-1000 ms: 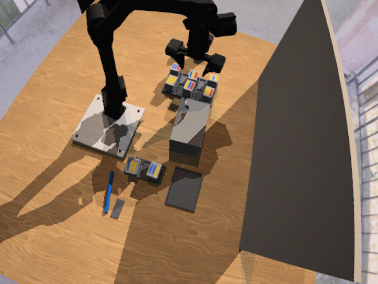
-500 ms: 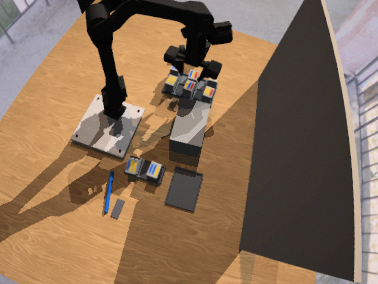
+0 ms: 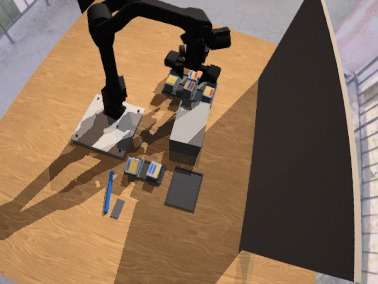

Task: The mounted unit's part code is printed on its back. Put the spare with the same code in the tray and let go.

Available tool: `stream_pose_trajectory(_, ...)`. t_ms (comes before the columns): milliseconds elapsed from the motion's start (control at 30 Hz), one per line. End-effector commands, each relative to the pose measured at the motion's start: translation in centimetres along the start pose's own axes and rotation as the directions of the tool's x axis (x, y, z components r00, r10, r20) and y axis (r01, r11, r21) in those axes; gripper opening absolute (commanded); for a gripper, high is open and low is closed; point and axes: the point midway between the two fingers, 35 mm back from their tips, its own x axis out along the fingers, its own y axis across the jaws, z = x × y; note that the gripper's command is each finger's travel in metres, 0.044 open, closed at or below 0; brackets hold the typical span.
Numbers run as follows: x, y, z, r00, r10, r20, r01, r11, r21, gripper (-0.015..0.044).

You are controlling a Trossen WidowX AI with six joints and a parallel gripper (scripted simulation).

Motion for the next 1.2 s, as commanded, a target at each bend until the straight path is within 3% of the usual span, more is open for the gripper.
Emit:
stream_pose_trajectory(0, 1.0, 0.0, 0.0, 1.0, 0.005, -0.008, -0.005, 1.0, -0.001, 0.03)
stream_pose_trajectory(1167, 5.6, 0.1, -0.2, 1.0, 0.005, -0.008, -0.005, 1.0, -0.001, 0.03)
